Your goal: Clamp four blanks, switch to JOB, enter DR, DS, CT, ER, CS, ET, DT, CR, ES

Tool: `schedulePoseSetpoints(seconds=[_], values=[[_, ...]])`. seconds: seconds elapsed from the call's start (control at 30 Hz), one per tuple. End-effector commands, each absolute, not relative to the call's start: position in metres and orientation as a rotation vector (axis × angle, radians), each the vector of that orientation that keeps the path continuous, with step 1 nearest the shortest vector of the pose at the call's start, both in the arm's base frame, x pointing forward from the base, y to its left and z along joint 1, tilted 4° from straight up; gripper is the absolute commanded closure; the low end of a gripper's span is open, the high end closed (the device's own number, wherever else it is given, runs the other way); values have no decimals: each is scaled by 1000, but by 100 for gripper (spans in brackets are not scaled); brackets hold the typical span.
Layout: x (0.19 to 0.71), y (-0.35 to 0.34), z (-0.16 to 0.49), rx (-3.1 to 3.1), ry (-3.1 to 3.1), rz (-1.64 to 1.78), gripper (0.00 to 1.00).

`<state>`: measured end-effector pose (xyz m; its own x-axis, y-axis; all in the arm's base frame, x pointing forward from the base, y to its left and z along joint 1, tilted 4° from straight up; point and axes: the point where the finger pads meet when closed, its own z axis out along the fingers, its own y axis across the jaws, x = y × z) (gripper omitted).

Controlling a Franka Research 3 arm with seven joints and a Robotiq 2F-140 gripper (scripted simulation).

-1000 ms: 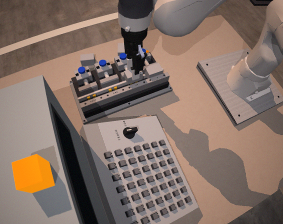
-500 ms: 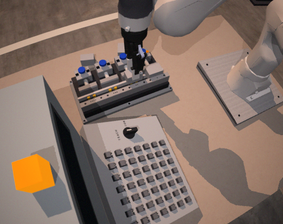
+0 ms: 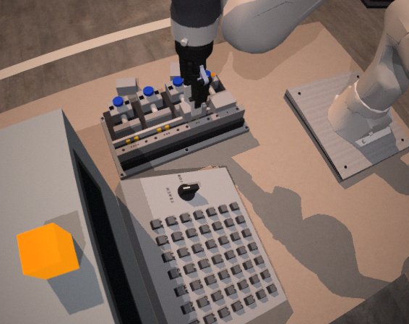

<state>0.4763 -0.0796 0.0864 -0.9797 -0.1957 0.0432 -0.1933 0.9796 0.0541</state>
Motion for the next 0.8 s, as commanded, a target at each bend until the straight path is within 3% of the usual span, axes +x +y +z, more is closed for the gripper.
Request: schedulePoseSetpoints(seconds=[0.0, 0.77], values=[[478, -78, 86, 302, -3082, -77, 100], [477, -78, 76, 304, -3082, -77, 100]])
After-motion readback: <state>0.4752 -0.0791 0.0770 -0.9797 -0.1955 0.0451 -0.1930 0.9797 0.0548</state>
